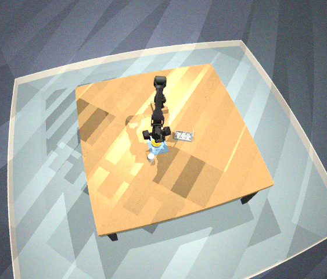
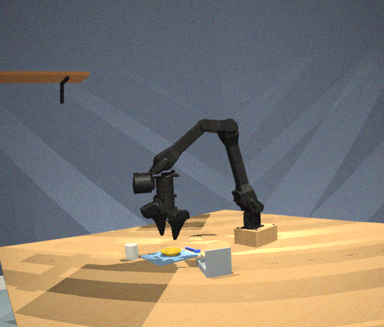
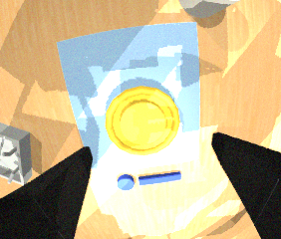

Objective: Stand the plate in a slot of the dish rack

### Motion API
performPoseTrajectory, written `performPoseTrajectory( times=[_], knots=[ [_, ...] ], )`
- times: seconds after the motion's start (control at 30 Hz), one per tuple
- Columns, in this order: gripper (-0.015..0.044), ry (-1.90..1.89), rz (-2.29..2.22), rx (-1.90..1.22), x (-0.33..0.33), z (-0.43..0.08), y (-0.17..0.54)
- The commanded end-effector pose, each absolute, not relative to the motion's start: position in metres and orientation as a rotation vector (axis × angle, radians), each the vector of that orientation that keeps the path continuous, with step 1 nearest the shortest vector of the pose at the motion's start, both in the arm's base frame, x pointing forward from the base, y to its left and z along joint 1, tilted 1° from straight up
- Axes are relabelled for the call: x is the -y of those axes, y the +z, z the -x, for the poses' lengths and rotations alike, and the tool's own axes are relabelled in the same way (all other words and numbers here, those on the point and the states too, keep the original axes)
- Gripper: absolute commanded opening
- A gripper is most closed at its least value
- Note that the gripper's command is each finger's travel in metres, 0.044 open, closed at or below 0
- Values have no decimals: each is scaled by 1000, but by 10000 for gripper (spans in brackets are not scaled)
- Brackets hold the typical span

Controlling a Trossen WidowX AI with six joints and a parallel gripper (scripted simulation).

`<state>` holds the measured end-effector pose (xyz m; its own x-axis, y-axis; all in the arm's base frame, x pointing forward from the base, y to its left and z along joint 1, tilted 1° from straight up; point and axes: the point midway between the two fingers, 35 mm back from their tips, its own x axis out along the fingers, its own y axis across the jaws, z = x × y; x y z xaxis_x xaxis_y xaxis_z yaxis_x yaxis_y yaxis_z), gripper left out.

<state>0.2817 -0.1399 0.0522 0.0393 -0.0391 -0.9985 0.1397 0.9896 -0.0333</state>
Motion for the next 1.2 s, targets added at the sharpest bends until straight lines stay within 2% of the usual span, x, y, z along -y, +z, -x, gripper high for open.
performPoseTrajectory(
  times=[0.0, 1.17],
  knots=[
    [400, -135, -93, -1537, 139, -280, 42],
    [388, -135, -93, -1538, 137, -280, -6]
  ],
)
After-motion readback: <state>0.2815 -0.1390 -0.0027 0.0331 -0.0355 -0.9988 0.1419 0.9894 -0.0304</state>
